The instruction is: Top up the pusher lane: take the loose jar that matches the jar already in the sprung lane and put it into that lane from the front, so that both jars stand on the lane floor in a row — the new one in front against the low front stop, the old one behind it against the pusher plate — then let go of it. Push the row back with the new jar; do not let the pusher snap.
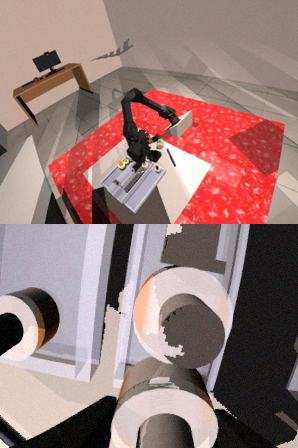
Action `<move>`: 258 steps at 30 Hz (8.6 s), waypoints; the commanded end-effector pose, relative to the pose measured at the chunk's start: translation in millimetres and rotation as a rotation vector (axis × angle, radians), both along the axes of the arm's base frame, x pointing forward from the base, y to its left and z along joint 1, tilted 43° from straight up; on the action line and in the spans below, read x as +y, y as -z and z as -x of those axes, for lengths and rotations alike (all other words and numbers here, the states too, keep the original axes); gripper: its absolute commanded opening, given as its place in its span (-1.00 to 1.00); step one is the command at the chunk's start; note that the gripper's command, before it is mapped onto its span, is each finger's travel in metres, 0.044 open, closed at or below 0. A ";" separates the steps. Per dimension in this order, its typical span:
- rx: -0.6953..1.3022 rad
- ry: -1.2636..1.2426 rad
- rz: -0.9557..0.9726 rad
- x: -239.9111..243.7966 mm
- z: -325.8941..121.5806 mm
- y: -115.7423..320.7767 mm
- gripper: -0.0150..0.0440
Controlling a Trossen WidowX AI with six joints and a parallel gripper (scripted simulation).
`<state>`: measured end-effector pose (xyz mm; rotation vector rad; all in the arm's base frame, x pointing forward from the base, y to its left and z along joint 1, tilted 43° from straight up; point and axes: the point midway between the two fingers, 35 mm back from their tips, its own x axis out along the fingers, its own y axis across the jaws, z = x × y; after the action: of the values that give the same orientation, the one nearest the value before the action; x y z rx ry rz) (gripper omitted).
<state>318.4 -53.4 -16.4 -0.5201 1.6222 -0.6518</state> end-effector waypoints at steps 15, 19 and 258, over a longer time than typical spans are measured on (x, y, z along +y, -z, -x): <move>-0.029 -0.008 0.002 0.7 -16.0 -4.3 -0.49; -0.029 -0.008 0.002 0.7 -17.4 -4.5 -0.49; -0.029 -0.008 0.004 -18.5 -16.2 15.6 -0.49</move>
<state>333.5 -71.2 -32.4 -0.5154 1.6015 -0.6487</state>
